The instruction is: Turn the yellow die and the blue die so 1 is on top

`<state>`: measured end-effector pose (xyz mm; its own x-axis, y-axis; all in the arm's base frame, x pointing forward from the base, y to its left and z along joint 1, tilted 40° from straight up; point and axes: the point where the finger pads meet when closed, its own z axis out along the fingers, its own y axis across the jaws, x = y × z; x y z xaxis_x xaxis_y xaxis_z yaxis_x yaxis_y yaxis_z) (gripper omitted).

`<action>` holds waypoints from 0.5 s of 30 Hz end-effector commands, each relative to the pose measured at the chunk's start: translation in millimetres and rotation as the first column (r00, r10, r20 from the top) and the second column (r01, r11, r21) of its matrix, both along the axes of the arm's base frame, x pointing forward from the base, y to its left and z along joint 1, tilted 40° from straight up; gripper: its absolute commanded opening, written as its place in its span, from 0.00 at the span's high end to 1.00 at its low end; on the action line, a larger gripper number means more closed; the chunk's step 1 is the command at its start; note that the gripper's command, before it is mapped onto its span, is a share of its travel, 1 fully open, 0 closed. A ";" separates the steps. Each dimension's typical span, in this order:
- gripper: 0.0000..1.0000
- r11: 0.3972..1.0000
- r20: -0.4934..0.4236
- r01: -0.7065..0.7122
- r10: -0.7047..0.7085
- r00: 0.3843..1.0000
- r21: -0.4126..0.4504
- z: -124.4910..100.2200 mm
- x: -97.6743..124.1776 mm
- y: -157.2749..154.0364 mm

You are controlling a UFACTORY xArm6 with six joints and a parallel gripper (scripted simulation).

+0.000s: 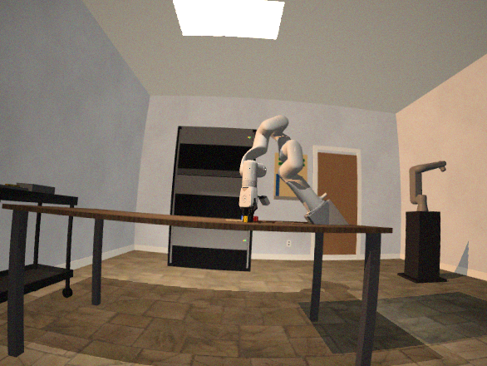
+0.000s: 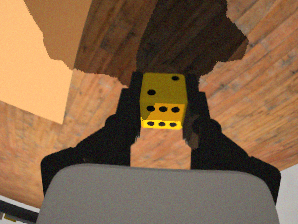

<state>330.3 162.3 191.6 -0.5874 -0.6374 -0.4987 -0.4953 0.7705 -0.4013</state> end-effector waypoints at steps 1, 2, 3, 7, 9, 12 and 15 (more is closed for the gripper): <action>0.73 1.000 0.002 -0.001 0.001 1.000 0.001 1.0 0.4 0.4; 0.73 1.000 0.002 -0.001 0.001 1.000 0.001 1.0 0.4 0.4; 0.73 1.000 0.002 -0.001 0.001 1.000 0.001 1.0 0.4 0.4; 0.73 1.000 0.002 -0.001 0.001 1.000 0.001 1.0 0.4 0.4; 0.73 1.000 0.002 -0.001 0.001 1.000 0.001 1.1 0.4 0.4; 0.73 1.000 0.002 0.000 0.000 1.000 0.001 2.2 -0.6 0.4; 0.73 1.000 0.002 -0.001 0.001 1.000 0.001 8.8 -6.1 0.3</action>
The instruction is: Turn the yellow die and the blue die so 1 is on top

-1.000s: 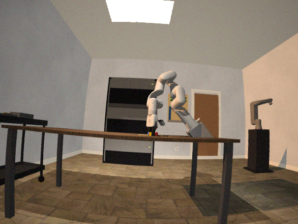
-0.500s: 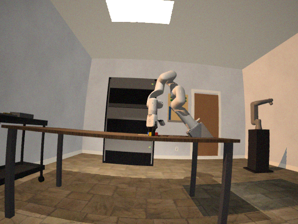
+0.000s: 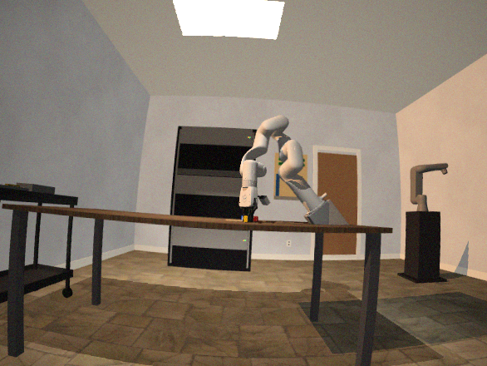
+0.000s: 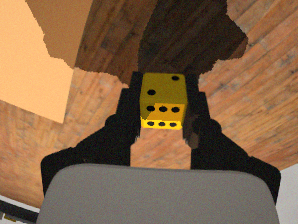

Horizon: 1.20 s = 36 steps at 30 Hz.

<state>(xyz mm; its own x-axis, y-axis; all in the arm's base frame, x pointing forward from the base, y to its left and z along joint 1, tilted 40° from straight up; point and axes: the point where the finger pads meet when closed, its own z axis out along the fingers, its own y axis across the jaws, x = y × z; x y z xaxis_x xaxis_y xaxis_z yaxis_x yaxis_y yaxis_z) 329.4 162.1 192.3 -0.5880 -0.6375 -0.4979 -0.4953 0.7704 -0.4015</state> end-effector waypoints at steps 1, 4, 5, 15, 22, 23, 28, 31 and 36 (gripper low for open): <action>0.73 1.000 0.003 -0.001 0.001 1.000 0.002 12.0 -8.4 0.5; 0.73 1.000 0.003 -0.001 0.001 1.000 0.002 27.4 -21.2 0.2; 0.73 1.000 0.003 -0.001 0.001 1.000 0.002 33.2 -26.1 0.1; 0.73 1.000 0.003 -0.001 0.001 1.000 0.002 69.2 -56.2 -0.5; 0.73 1.000 0.003 -0.001 0.001 1.000 0.002 77.1 -62.8 -0.6; 0.73 1.000 0.003 -0.001 0.001 1.000 0.002 77.1 -62.8 -0.6; 0.73 1.000 0.003 -0.001 0.001 1.000 0.002 77.1 -62.8 -0.6; 0.73 1.000 0.003 -0.002 0.002 1.000 0.001 77.1 -62.8 -0.6; 0.73 0.999 0.003 -0.034 0.034 0.999 -0.026 77.0 -62.5 -0.5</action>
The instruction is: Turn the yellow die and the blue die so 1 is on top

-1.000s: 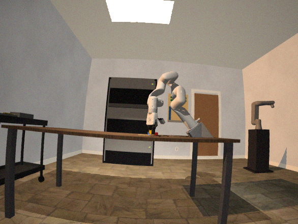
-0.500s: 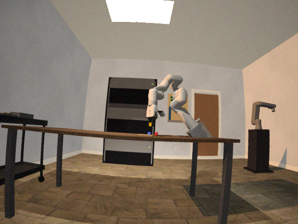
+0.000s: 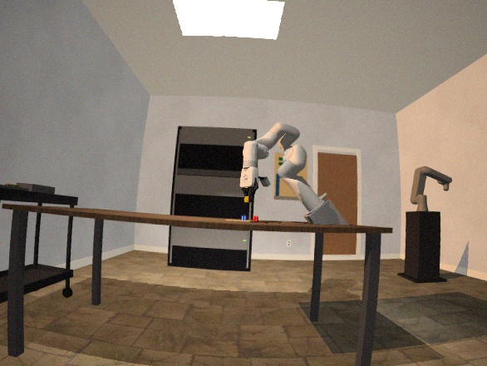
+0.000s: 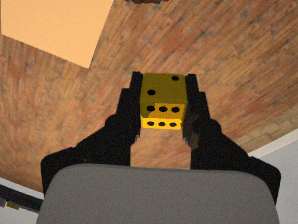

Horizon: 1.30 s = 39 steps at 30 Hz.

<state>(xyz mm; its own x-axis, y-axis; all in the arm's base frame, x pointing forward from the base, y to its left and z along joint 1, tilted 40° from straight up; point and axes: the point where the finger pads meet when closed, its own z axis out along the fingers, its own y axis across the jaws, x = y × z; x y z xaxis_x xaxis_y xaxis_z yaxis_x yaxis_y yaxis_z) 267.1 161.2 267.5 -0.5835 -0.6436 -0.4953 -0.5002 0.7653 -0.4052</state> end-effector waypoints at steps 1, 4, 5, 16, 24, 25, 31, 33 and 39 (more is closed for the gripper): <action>0.73 0.999 0.002 -0.043 0.043 0.999 -0.034 1.7 -0.1 0.4; 0.73 0.990 -0.001 -0.108 0.109 0.994 -0.089 1.6 0.5 0.5; 0.73 0.984 -0.003 -0.137 0.138 0.990 -0.113 1.5 0.8 0.5; 0.73 0.906 -0.038 -0.324 0.326 0.945 -0.271 0.9 2.5 0.8; 0.73 0.808 -0.085 -0.451 0.455 0.887 -0.379 0.5 3.9 1.0; 0.73 0.800 -0.088 -0.459 0.463 0.882 -0.386 0.4 3.9 1.1; 0.73 0.706 -0.134 -0.541 0.547 0.826 -0.457 0.1 4.9 1.2; 0.73 0.672 -0.150 -0.566 0.572 0.806 -0.478 0.0 5.2 1.3; 0.73 0.557 -0.206 -0.634 0.642 0.739 -0.537 -0.4 6.2 1.4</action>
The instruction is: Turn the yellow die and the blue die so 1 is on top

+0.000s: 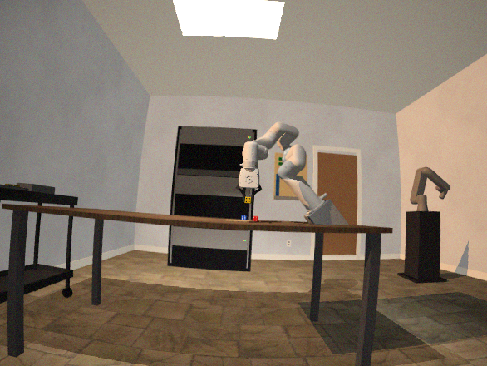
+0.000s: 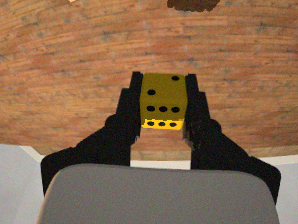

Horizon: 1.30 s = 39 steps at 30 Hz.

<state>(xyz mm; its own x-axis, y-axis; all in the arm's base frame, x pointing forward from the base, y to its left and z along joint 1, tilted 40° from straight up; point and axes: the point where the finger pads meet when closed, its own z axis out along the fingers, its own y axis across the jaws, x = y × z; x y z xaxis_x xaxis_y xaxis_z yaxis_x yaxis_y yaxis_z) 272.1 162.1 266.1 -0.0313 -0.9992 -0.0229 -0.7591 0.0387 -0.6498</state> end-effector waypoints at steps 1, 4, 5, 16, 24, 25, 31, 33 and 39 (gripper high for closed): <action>0.73 0.985 -0.017 -0.141 0.140 0.990 -0.098 0.9 1.4 0.6; 0.73 0.980 -0.019 -0.163 0.162 0.987 -0.117 0.9 1.6 0.6; 0.73 0.980 -0.019 -0.163 0.162 0.987 -0.117 0.9 1.6 0.6; 0.73 0.867 -0.072 -0.390 0.388 0.919 -0.309 0.1 3.8 0.9; 0.73 0.771 -0.118 -0.496 0.493 0.862 -0.399 -0.3 4.9 1.0; 0.73 0.745 -0.131 -0.519 0.516 0.847 -0.419 -0.4 5.2 1.0; 0.73 0.644 -0.180 -0.593 0.590 0.787 -0.483 -0.8 6.2 1.2; 0.73 0.612 -0.195 -0.613 0.610 0.768 -0.500 -0.9 6.5 1.2; 0.73 0.525 -0.237 -0.658 0.655 0.717 -0.539 -1.1 7.2 1.3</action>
